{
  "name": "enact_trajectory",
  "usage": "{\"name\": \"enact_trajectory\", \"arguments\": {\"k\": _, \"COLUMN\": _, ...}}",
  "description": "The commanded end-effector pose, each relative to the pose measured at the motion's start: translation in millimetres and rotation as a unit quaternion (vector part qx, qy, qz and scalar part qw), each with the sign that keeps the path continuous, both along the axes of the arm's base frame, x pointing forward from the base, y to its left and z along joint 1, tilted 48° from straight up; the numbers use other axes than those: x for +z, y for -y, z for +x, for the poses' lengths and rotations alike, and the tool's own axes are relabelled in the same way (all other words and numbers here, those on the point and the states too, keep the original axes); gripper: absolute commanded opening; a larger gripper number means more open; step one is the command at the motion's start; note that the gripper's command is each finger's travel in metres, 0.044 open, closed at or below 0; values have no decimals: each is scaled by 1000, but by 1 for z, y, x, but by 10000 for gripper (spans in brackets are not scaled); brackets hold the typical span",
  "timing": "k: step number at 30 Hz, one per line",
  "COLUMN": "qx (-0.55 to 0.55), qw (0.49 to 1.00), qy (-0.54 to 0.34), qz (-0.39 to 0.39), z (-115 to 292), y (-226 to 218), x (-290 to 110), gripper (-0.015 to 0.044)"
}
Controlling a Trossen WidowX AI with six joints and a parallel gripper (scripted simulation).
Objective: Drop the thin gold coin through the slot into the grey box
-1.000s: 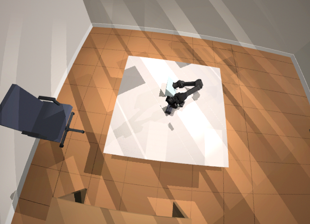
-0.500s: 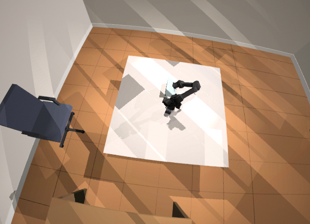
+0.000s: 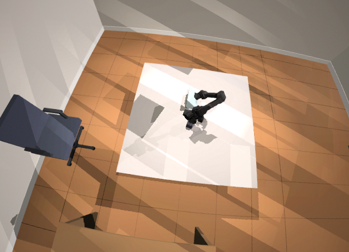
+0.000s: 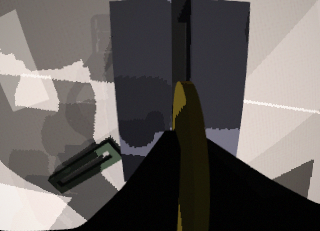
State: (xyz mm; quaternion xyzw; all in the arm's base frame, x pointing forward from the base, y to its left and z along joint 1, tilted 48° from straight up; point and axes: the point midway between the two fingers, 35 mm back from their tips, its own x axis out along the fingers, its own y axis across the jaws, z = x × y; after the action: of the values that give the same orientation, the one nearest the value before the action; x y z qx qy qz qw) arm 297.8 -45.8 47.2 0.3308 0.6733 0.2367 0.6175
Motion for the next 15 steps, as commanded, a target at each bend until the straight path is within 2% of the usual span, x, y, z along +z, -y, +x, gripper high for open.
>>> {"name": "enact_trajectory", "arguments": {"k": 1, "qx": 1, "qw": 1000, "qy": 1, "qz": 0, "z": 1, "y": 1, "x": -1, "gripper": 0}}
{"name": "enact_trajectory", "arguments": {"k": 15, "qx": 2, "qw": 1000, "qy": 1, "qz": 2, "z": 3, "y": 3, "x": -3, "gripper": 0}}
